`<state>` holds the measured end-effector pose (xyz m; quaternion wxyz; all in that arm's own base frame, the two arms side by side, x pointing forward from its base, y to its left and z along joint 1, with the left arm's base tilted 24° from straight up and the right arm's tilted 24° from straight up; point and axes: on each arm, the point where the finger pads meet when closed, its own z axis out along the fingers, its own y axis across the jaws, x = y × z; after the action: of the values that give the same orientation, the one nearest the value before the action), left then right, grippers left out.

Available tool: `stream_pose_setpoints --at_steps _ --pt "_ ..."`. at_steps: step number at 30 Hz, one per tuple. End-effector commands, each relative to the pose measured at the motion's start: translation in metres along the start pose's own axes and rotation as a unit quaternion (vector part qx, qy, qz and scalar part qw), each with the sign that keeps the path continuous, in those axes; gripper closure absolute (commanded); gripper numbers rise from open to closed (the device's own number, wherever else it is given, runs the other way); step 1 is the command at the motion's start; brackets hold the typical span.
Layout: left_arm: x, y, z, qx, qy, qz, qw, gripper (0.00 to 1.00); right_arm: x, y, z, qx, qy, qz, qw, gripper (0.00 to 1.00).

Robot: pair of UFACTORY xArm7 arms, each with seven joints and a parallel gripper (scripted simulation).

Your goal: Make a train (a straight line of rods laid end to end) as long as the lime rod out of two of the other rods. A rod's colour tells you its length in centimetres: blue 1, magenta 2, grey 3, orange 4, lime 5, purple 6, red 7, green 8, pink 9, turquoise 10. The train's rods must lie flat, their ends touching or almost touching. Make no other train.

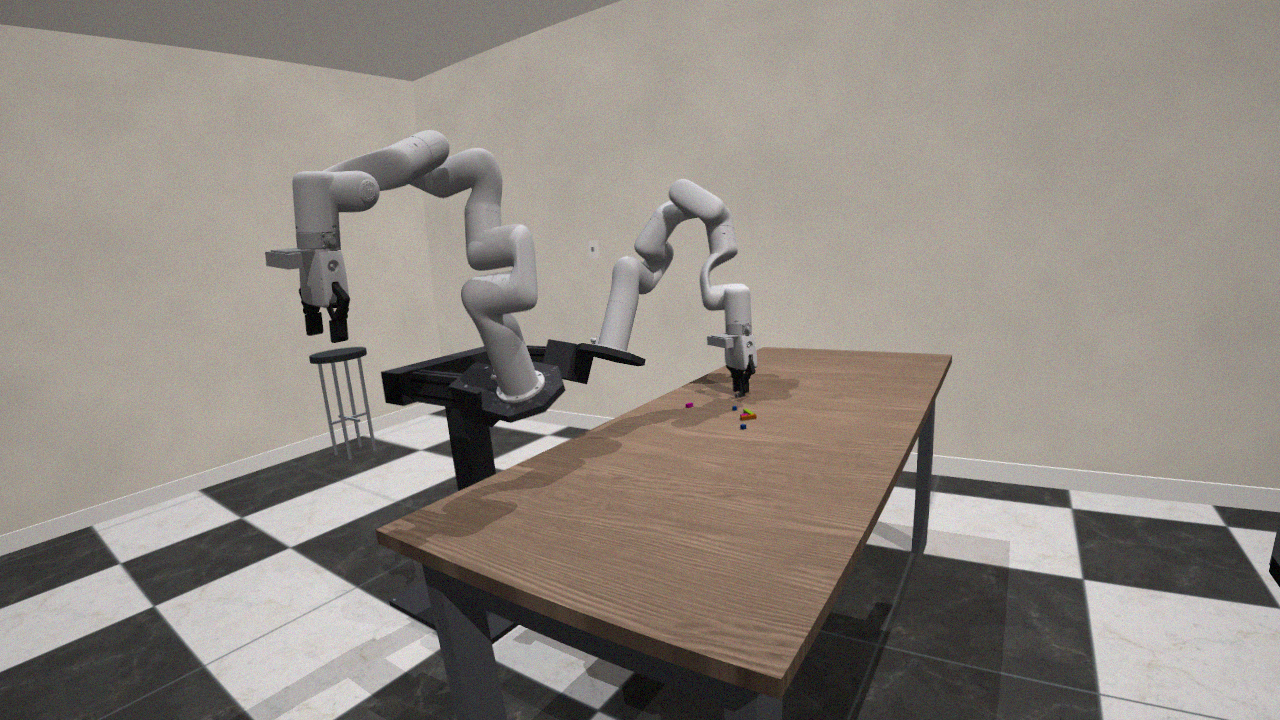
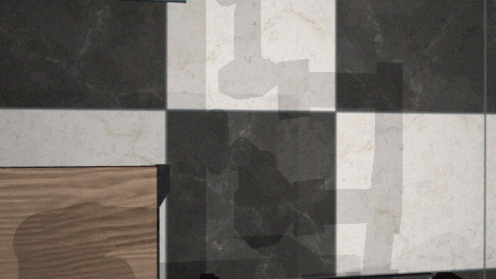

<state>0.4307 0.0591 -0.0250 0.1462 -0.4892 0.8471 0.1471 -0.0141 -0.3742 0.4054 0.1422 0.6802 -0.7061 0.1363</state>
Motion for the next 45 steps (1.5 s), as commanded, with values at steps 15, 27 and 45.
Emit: stream_pose_setpoints --at_steps 15,27,45 --pt "-0.0003 -0.0019 0.0076 0.002 -0.001 0.000 1.000 0.74 0.0012 0.0001 -0.0019 0.000 0.002 0.000 1.000 0.00" --pt "-0.0003 -0.0019 0.0080 0.002 -0.001 0.000 1.000 0.74 0.0012 0.0001 -0.0019 0.000 0.002 0.000 1.000 0.00" --pt "-0.0003 -0.0019 0.0080 0.002 -0.001 0.000 1.000 0.74 0.0012 0.0001 -0.0019 0.000 0.002 0.000 1.000 0.00"
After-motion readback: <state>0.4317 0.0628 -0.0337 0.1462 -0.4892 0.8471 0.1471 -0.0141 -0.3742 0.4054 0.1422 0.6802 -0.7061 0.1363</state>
